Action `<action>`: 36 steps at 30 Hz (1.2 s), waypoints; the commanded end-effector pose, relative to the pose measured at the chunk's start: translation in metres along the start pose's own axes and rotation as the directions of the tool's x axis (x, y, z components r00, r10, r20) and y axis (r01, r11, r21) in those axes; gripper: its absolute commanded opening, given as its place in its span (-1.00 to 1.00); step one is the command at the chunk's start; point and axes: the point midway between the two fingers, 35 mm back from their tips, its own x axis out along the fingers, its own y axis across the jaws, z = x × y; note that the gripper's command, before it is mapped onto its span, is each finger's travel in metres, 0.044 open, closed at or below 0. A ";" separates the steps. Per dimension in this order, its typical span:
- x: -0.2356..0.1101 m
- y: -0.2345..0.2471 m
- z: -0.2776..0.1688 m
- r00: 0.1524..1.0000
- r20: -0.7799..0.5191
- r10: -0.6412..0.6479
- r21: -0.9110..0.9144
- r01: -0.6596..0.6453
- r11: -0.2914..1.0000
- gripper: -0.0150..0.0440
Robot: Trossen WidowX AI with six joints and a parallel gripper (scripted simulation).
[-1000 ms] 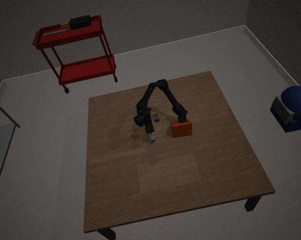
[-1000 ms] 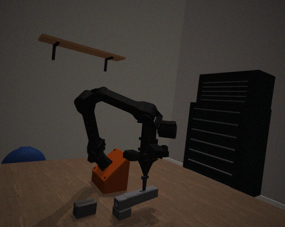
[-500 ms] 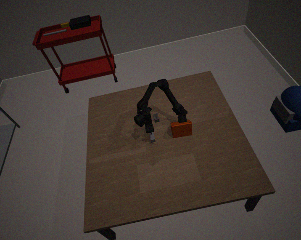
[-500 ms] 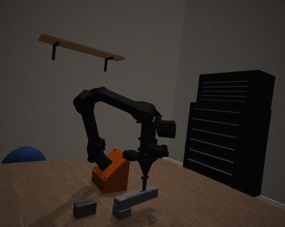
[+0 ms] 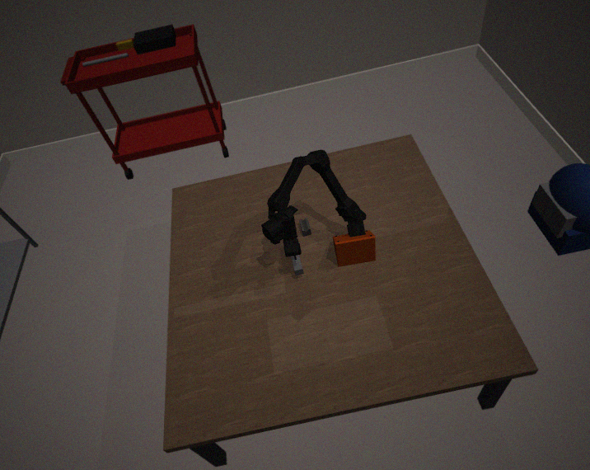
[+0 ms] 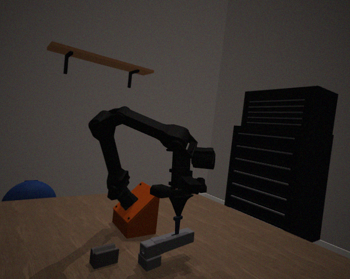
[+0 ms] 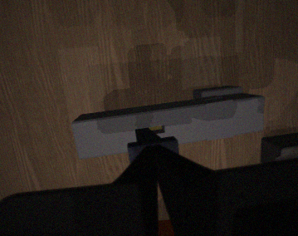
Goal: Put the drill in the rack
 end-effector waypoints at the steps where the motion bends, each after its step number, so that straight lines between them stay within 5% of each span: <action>1: 0.016 -0.001 -0.007 0.999 -0.042 -0.022 -0.016 0.021 1.000 -0.49; 36: 0.027 -0.001 -0.008 0.999 -0.042 -0.022 -0.015 0.022 1.000 -0.49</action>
